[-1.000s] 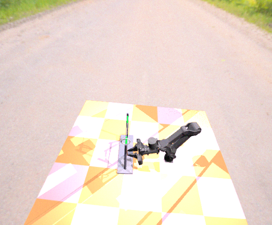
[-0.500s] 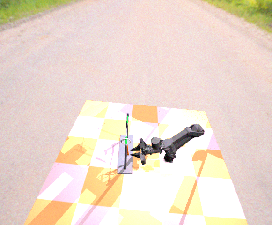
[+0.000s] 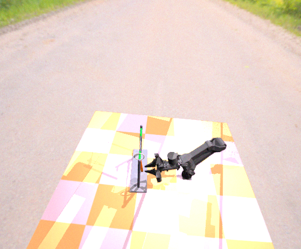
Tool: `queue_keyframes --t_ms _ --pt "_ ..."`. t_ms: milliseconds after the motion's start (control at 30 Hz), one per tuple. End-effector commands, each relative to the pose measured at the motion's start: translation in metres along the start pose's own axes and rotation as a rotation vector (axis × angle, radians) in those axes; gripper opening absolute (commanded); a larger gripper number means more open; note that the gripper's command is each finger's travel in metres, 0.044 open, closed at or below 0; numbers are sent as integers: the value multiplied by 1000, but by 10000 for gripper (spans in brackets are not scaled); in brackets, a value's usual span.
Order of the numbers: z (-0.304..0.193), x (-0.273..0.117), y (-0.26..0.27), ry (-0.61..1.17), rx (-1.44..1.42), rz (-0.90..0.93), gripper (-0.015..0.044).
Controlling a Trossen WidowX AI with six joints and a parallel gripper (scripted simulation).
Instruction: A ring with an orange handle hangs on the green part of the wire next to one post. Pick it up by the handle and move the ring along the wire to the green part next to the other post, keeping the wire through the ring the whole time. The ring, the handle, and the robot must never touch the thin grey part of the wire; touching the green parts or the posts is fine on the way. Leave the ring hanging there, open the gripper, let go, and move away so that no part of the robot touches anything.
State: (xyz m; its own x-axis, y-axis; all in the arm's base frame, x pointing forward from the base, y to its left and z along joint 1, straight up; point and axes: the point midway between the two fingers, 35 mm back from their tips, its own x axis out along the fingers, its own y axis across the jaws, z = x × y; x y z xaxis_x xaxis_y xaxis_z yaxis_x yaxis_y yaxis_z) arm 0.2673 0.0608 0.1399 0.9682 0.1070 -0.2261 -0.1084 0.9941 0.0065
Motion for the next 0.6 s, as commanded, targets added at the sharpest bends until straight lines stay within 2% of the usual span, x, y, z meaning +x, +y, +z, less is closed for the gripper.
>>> queue_keyframes --t_ms 0,133,467,567 --pt "-1 0 -1 2 4 -6 160" --pt "-1 0 -1 2 4 -6 160" --pt "1 -40 0 4 1 0 423" --pt "-1 -51 -1 4 0 0 440"
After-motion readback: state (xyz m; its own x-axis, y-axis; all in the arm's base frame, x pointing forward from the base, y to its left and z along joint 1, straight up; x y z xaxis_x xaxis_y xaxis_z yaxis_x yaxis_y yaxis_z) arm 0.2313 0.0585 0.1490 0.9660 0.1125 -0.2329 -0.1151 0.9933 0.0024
